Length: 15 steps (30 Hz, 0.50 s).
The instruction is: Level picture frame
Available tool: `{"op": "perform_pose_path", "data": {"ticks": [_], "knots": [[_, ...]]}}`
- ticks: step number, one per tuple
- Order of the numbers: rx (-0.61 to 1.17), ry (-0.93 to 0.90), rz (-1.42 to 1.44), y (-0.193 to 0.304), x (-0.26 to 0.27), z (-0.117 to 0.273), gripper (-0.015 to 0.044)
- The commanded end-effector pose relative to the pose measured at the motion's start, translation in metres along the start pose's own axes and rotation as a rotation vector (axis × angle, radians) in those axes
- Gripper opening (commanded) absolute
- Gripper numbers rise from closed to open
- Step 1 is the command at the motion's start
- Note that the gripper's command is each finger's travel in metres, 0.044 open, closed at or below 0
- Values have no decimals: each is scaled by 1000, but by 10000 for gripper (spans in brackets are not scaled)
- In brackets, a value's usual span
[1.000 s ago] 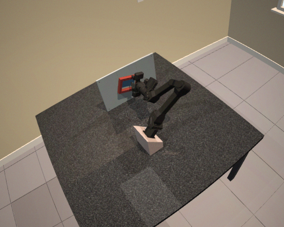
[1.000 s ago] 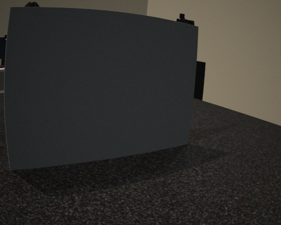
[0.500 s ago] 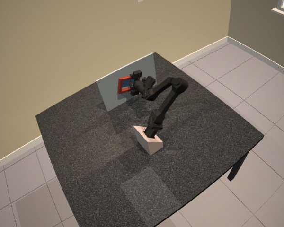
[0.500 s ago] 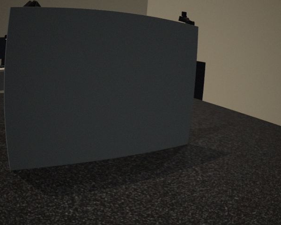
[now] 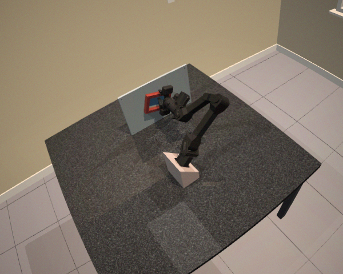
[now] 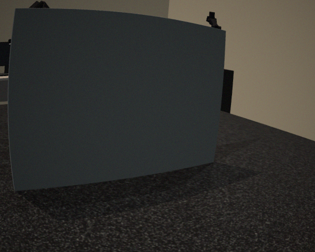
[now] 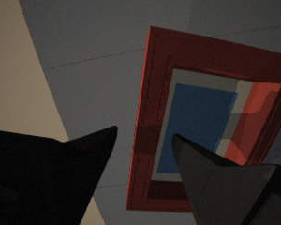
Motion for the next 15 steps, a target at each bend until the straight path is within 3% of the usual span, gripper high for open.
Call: {"op": "perform_pose_path", "data": {"ticks": [1,13,15], "knots": [[-4,-2,4,0,1,0,260],[-4,-2,4,0,1,0,260],[-4,-2,4,0,1,0,208]]}}
Point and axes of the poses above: the point midway between the two fingers, 35 mm back from their tips, its own z axis back along the fingers, its own x axis across the jaws, y = z × x, the point moved 9 cm from there along z, back along the fingers, and after that the axes turned 1 degree about -z, right-handed, at the moved point
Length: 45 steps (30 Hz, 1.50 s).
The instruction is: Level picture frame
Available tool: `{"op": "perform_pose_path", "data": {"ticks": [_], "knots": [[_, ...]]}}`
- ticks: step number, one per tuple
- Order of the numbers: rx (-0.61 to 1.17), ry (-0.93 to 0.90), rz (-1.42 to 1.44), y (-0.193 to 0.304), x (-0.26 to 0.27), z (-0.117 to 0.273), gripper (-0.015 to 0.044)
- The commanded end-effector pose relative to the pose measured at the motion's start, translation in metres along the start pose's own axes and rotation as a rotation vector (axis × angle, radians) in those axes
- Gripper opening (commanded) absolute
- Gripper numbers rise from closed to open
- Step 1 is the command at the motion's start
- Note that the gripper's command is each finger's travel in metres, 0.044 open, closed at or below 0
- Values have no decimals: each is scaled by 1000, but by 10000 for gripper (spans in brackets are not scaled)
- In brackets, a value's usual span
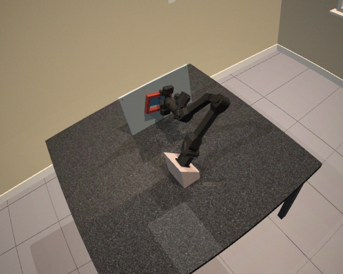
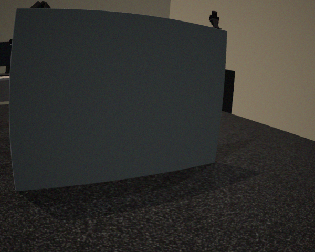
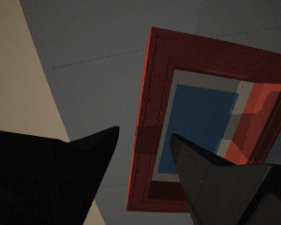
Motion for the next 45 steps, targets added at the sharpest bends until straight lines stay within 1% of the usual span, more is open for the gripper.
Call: {"op": "perform_pose_path", "data": {"ticks": [1,4,11,13,45], "knots": [[-3,0,4,0,0,0,181],[-3,0,4,0,0,0,103],[-3,0,4,0,0,0,56],[-3,0,4,0,0,0,3],[-4,0,4,0,8,0,0]]}}
Point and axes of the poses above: the point midway between the two fingers, 35 mm back from their tips, its own z axis back along the fingers, its own x axis across the jaws, y = z × x, the point moved 9 cm from there along z, back along the fingers, and after that the axes turned 1 degree about -z, right-handed, at the moved point
